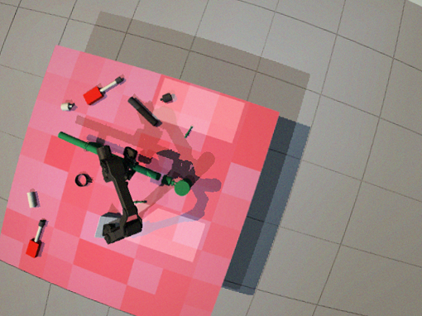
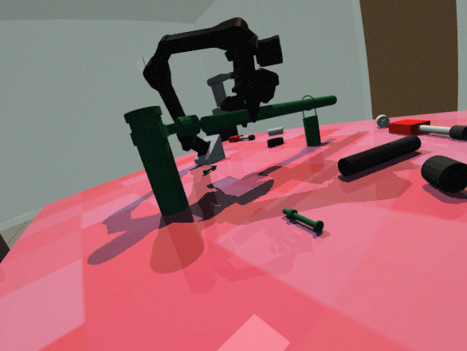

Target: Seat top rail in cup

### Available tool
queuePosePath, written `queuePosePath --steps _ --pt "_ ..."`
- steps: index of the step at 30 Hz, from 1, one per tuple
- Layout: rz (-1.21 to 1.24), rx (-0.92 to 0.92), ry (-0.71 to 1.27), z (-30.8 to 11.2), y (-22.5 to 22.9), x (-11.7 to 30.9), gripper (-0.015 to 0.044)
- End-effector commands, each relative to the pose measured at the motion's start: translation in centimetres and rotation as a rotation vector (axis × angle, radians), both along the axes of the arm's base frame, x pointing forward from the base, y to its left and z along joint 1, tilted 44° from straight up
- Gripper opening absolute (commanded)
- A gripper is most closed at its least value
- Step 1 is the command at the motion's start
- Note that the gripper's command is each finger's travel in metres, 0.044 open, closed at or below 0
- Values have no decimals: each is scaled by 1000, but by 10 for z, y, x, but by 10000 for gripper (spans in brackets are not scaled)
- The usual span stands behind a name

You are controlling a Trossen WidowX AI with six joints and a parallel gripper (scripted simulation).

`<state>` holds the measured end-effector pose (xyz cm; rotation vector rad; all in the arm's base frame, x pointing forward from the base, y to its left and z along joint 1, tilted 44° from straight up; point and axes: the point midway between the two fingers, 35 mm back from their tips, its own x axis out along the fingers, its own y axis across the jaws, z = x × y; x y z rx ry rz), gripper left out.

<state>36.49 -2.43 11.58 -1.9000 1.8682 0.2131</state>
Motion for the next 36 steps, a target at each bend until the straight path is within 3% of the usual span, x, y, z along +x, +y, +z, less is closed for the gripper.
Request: queuePosePath --steps 1,36 --pt "4 -6 -11 4 0 1 0" --pt "0 -1 1 17 -10 -4 0"
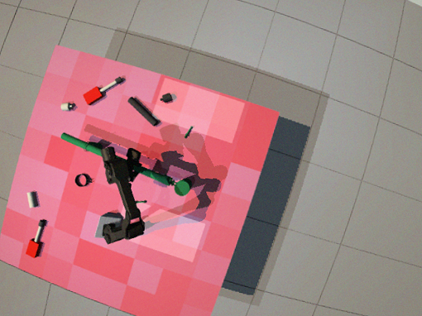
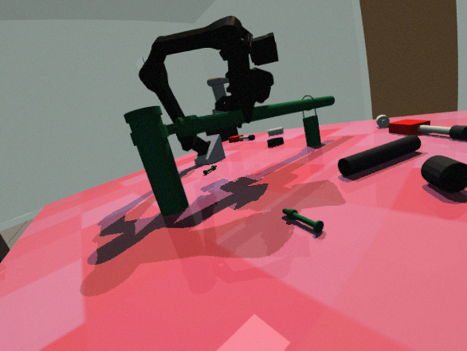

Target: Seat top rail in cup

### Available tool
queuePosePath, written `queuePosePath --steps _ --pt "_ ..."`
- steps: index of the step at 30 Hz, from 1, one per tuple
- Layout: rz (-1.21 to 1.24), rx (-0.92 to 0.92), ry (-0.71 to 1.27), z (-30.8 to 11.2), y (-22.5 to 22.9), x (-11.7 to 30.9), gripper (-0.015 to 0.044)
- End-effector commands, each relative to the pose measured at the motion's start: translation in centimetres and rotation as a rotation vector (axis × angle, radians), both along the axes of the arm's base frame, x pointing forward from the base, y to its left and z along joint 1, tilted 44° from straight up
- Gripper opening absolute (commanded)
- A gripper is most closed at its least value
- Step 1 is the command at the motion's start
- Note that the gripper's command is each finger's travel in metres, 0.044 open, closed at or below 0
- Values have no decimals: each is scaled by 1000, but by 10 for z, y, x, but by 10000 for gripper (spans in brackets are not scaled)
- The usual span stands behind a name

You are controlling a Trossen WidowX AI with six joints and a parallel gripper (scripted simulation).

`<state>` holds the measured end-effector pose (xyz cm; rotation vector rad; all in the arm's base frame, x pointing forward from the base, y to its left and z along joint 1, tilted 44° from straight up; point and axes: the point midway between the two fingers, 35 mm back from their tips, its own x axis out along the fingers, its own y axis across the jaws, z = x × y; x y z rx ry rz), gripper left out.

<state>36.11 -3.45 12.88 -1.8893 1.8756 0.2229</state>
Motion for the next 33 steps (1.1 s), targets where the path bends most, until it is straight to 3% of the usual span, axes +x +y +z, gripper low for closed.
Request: queuePosePath --steps 1,33 --pt "7 -8 -5 4 0 0 0" --pt "0 0 0 0 0 0 0"
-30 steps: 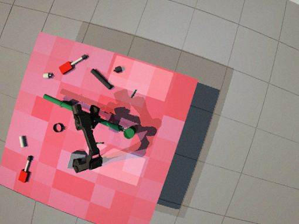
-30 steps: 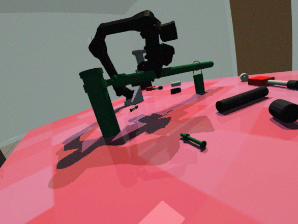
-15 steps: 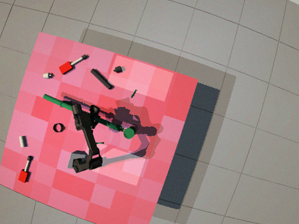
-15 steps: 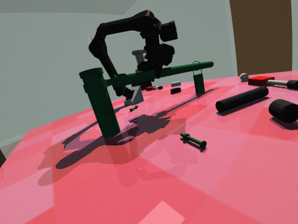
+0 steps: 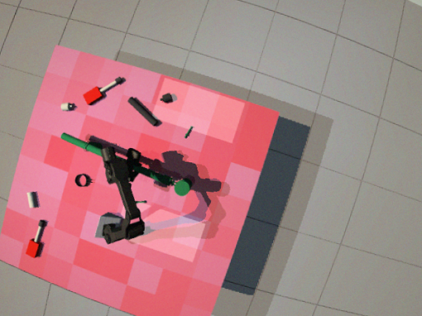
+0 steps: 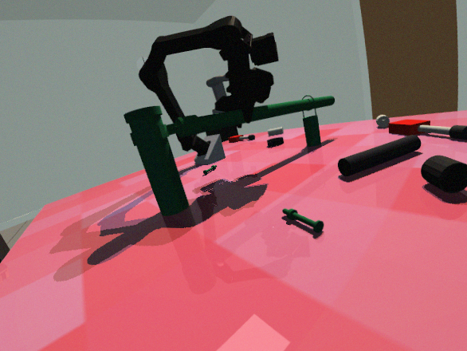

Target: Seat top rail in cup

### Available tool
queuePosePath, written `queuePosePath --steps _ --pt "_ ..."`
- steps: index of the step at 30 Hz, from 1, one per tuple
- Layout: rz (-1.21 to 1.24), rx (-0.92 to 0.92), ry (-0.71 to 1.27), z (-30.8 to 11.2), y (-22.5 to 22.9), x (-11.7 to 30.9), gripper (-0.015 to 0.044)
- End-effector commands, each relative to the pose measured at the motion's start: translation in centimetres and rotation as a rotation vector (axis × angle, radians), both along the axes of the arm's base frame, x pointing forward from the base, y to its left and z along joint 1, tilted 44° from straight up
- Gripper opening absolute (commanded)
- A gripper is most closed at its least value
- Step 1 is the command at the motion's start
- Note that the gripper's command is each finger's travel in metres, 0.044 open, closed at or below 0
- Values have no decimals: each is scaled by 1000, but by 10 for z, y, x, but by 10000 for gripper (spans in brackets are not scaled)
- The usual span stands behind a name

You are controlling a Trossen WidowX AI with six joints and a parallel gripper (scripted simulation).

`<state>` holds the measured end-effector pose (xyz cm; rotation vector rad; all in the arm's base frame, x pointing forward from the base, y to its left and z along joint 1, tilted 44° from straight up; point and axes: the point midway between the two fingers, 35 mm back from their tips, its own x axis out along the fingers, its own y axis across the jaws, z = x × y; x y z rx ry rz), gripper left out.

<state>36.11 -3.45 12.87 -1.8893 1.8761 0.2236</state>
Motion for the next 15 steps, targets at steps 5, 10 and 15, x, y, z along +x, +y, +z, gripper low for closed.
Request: queuePosePath --steps 5,10,15 --pt "0 -1 0 1 0 0 0" --pt "1 -2 0 2 0 0 0" --pt "1 -3 1 2 -1 0 0"
